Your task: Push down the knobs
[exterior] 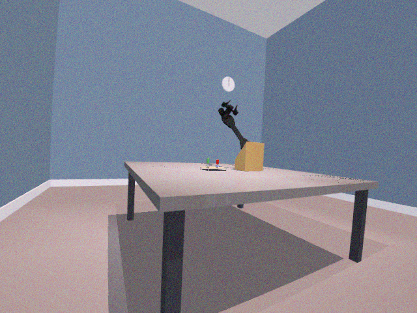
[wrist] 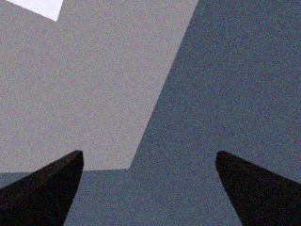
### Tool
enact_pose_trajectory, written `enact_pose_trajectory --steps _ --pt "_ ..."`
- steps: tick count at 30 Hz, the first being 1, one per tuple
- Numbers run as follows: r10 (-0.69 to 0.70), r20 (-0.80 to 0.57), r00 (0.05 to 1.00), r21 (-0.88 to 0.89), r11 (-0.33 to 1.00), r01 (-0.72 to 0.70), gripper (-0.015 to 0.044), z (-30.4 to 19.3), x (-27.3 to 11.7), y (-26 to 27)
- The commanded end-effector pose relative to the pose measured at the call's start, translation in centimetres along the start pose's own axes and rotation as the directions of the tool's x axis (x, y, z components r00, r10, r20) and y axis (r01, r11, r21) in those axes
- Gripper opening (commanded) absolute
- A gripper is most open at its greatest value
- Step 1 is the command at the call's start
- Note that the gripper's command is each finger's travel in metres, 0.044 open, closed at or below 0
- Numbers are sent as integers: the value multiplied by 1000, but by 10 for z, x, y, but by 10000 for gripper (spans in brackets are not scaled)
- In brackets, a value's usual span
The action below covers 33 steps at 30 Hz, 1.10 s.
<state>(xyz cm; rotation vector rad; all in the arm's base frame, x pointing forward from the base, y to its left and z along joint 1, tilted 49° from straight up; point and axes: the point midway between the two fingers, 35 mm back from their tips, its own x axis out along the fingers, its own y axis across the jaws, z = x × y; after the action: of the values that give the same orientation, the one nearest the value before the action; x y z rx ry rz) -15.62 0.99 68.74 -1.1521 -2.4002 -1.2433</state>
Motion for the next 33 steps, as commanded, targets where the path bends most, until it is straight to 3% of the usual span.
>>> enact_pose_trajectory --steps 1,15,33 --pt "-1 -4 1000 -2 1000 1 374 -1 0 -1" --pt "-118 -297 948 -141 987 79 6 -68 -40 -44" --pt "-357 -656 666 -354 924 147 0 -155 -167 -101"
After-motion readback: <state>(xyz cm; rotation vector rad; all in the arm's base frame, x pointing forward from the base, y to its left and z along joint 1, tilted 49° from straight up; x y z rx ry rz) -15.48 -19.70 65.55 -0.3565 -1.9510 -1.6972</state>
